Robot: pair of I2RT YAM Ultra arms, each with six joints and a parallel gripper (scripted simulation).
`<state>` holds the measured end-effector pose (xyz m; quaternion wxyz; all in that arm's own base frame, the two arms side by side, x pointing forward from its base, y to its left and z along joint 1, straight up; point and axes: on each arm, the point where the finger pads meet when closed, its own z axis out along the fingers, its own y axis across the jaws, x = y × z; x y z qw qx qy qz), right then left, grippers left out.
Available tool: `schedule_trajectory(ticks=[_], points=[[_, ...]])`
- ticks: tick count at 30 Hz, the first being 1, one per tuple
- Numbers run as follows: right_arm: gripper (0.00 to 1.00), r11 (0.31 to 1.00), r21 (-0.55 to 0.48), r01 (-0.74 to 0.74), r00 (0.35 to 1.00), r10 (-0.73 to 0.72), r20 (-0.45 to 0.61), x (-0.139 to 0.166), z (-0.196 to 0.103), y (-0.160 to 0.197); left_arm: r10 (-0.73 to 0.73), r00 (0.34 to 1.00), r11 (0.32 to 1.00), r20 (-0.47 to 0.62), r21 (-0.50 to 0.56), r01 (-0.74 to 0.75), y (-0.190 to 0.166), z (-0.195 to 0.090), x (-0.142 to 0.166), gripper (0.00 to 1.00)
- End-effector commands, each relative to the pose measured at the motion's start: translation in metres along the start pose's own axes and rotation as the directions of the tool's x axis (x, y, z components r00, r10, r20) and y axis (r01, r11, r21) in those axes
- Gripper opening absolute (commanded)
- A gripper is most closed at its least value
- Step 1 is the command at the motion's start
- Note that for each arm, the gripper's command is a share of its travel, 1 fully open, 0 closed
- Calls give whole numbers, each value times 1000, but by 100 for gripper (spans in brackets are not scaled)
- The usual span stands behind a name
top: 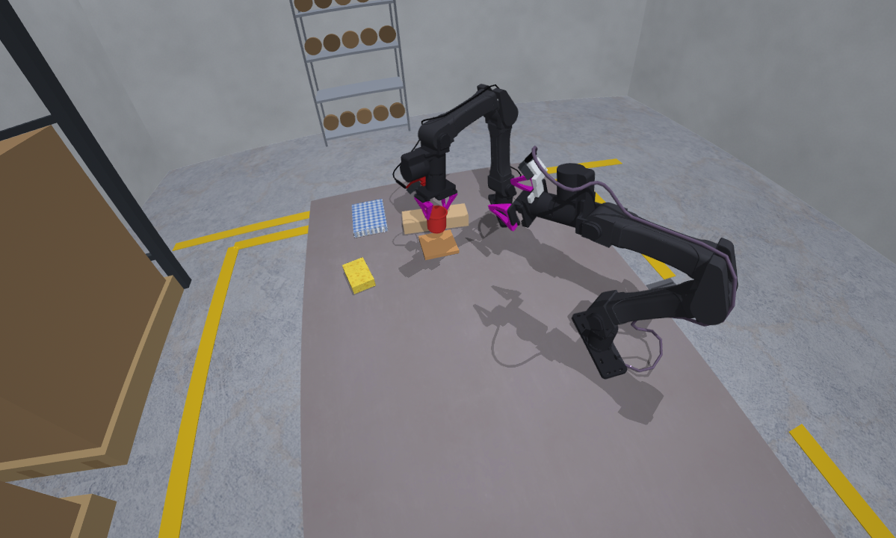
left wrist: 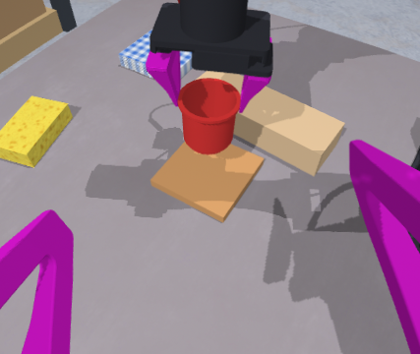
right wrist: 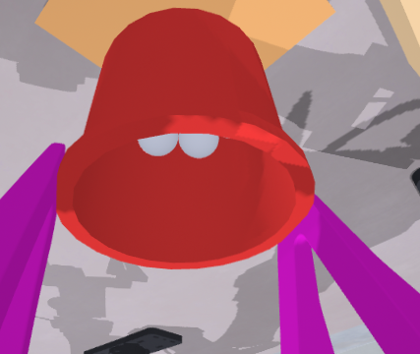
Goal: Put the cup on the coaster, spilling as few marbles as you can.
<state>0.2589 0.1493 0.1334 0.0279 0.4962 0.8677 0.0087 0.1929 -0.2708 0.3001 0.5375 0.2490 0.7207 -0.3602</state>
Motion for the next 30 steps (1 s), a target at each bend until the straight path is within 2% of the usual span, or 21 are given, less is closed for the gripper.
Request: schedule_trajectory(ticks=[1, 15, 30], points=[[0, 1000, -9, -14, 1000, 14, 17, -4, -1, 5, -7, 1000, 1000, 30, -4, 7, 2, -5, -10, 100], [0, 1000, -9, -18, 1000, 18, 16, -2, 29, 2, -7, 1000, 1000, 30, -4, 7, 2, -5, -10, 100], [0, 1000, -9, -14, 1000, 14, 16, 1, 47, 0, -7, 1000, 1000, 30, -4, 7, 2, -5, -10, 100]])
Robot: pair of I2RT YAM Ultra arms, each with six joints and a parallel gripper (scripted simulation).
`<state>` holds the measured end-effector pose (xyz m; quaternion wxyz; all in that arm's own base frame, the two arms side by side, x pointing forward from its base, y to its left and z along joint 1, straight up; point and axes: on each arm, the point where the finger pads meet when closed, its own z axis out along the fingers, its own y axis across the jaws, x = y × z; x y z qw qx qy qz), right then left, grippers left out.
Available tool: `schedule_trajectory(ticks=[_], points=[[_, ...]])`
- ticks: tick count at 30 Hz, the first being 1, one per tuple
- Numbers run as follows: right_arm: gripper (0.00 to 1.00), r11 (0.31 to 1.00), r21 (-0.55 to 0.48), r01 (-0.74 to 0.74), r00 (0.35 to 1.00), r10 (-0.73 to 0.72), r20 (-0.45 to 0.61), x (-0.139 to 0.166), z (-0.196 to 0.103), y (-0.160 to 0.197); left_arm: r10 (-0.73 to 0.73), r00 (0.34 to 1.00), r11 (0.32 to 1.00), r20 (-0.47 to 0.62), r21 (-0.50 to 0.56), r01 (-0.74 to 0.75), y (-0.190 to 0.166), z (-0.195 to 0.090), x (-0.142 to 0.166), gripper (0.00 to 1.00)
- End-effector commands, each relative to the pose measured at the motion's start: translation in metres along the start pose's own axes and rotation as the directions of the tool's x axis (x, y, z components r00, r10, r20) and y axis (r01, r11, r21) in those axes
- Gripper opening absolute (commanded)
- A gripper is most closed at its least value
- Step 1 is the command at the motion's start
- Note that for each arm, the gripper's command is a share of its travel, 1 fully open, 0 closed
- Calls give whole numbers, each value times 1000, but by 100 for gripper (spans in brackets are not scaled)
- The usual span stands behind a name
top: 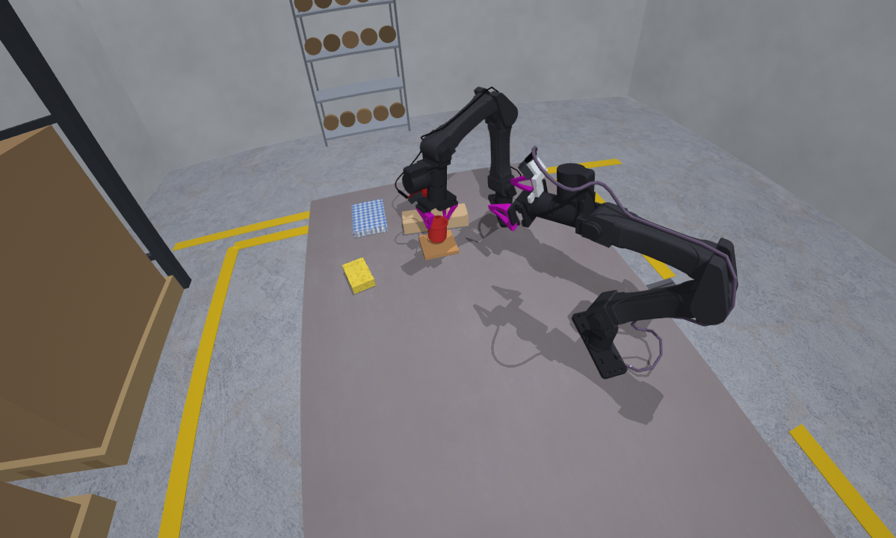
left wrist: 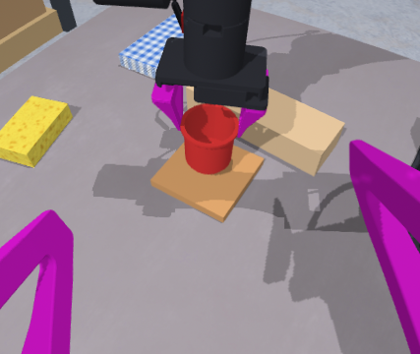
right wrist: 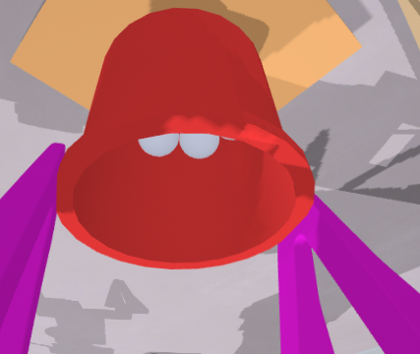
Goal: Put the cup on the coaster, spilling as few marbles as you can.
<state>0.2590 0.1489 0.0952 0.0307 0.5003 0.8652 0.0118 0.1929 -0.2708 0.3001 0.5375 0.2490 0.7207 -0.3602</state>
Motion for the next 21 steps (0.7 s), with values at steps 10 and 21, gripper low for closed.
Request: schedule_trajectory(ticks=[10, 21], points=[[0, 1000, -1, -3, 1000, 3, 14, 0, 13, 2, -7, 1000, 1000, 30, -4, 7, 2, -5, -10, 100], [0, 1000, -1, -3, 1000, 3, 14, 0, 18, 1, -7, 1000, 1000, 30, -4, 7, 2, -5, -10, 100]])
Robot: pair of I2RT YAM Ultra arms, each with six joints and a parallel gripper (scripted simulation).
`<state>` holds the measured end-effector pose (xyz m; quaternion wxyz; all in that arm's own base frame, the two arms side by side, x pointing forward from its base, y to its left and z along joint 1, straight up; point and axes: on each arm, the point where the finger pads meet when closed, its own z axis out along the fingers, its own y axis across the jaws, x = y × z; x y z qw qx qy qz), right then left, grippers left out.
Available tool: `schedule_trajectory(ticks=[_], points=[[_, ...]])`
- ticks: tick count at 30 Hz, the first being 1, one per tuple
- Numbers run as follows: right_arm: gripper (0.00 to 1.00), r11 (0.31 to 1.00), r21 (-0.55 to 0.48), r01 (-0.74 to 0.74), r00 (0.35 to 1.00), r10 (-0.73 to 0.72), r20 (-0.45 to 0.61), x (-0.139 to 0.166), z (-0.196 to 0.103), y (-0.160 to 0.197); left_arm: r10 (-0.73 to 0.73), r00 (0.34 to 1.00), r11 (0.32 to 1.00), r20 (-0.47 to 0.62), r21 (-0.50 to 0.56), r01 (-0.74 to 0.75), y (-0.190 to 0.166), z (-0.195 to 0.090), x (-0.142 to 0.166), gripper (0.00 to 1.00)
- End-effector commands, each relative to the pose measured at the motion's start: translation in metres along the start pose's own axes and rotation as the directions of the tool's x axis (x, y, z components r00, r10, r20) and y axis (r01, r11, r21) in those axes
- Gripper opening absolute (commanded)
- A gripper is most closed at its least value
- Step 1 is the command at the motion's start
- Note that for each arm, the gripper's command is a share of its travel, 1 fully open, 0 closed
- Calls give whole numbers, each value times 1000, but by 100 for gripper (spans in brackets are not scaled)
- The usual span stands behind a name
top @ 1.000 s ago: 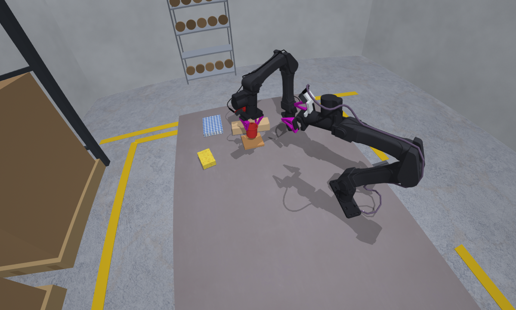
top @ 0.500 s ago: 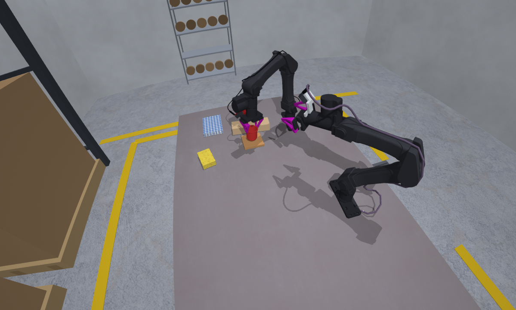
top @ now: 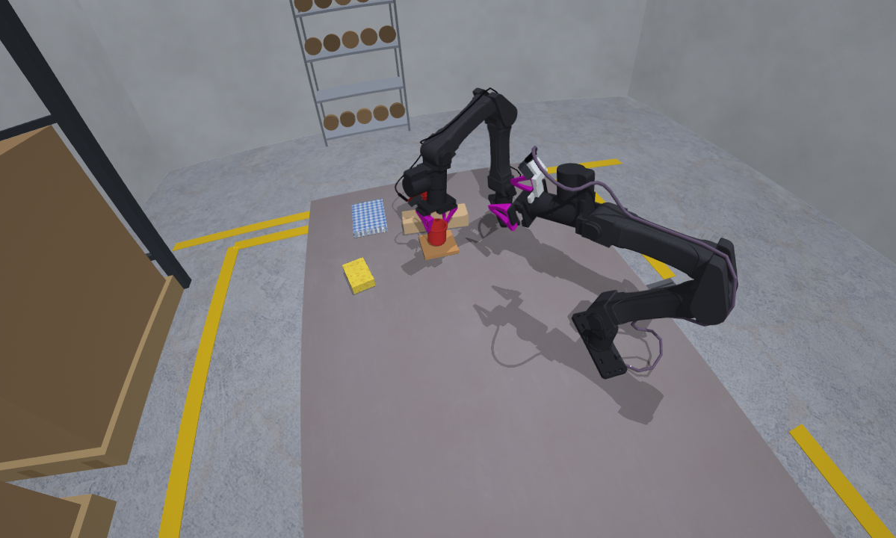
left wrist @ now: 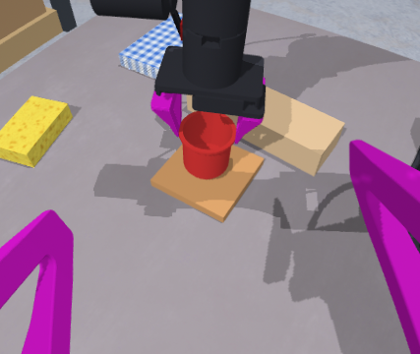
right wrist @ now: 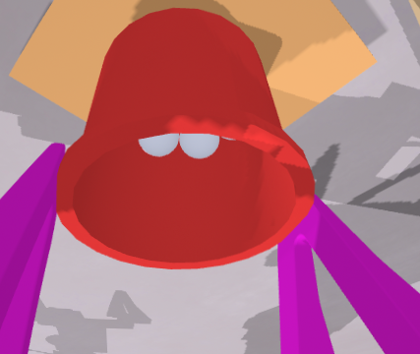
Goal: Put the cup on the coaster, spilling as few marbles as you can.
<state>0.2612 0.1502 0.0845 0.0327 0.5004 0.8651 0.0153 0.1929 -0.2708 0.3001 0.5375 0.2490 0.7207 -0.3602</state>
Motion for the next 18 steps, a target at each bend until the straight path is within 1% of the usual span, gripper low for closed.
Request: schedule_trajectory(ticks=[1, 18], points=[[0, 1000, 7, -3, 1000, 3, 14, -1, 7, -1, -7, 1000, 1000, 30, -4, 7, 2, -5, -10, 100], [0, 1000, 9, -3, 1000, 2, 15, -1, 11, -2, -7, 1000, 1000, 30, -4, 7, 2, -5, -10, 100]])
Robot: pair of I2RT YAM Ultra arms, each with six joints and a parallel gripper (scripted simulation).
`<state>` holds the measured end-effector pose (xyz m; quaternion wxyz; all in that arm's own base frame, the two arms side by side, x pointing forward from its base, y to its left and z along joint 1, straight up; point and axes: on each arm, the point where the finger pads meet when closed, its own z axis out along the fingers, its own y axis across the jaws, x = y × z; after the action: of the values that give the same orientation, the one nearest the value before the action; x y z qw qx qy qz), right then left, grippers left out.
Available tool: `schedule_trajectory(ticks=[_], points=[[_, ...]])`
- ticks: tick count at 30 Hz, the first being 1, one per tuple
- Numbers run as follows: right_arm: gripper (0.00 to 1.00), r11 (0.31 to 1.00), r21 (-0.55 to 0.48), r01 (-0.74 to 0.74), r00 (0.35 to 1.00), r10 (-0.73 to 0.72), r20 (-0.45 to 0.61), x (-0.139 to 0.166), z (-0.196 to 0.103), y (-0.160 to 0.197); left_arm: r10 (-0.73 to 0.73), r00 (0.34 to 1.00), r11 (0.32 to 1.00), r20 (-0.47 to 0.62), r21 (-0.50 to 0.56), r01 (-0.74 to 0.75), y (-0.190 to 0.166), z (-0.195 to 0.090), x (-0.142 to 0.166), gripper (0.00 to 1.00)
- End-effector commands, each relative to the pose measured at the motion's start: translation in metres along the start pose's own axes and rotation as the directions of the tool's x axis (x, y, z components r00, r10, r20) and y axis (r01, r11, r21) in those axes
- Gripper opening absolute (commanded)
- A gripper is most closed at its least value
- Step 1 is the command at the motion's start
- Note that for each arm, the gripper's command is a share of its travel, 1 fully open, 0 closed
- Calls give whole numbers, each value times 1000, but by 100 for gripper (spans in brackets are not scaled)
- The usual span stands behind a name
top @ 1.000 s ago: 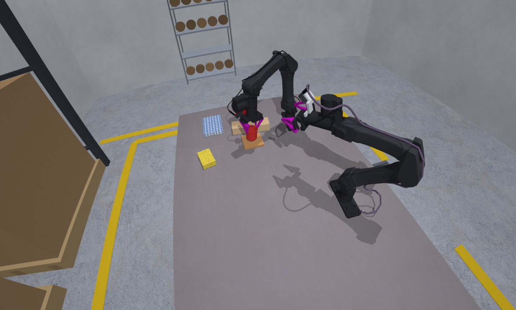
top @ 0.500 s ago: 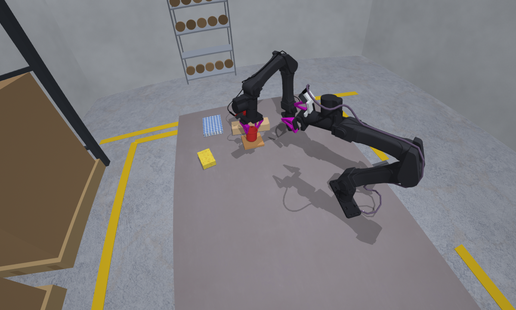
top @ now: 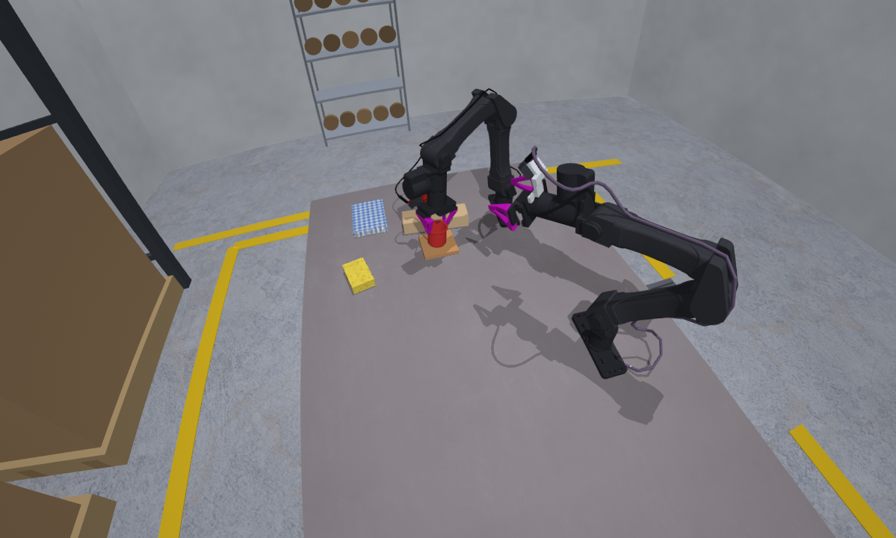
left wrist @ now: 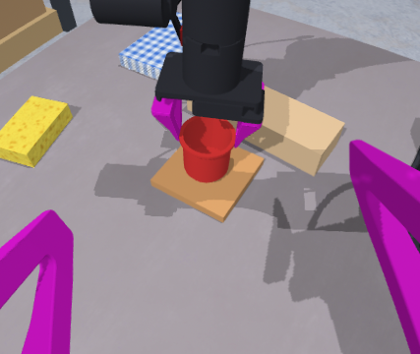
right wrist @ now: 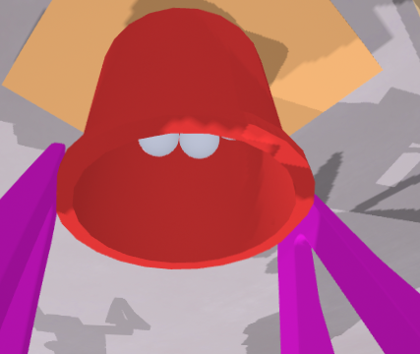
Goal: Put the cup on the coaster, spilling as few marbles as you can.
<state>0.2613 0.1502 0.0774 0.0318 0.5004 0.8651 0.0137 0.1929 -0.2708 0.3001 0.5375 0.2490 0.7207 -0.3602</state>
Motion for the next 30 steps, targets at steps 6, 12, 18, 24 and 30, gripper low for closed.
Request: schedule_trajectory(ticks=[6, 12, 18, 24, 30], points=[[0, 1000, -4, -1, 1000, 1, 6, -1, 0, 0, -7, 1000, 1000, 30, -4, 7, 2, -5, -10, 100], [68, 1000, -4, -1, 1000, 1, 6, -1, 0, 0, -7, 1000, 1000, 30, -4, 7, 2, -5, -10, 100], [100, 1000, -3, -3, 1000, 3, 14, 0, -6, 1, -7, 1000, 1000, 30, -4, 7, 2, -5, -10, 100], [100, 1000, -12, -2, 1000, 2, 14, 0, -46, 1, -7, 1000, 1000, 30, -4, 7, 2, -5, -10, 100], [100, 997, -50, 55, 998, -53, 35, -3, -61, 9, 11, 999, 1000, 33, 1, -11, 1, -4, -14, 100]])
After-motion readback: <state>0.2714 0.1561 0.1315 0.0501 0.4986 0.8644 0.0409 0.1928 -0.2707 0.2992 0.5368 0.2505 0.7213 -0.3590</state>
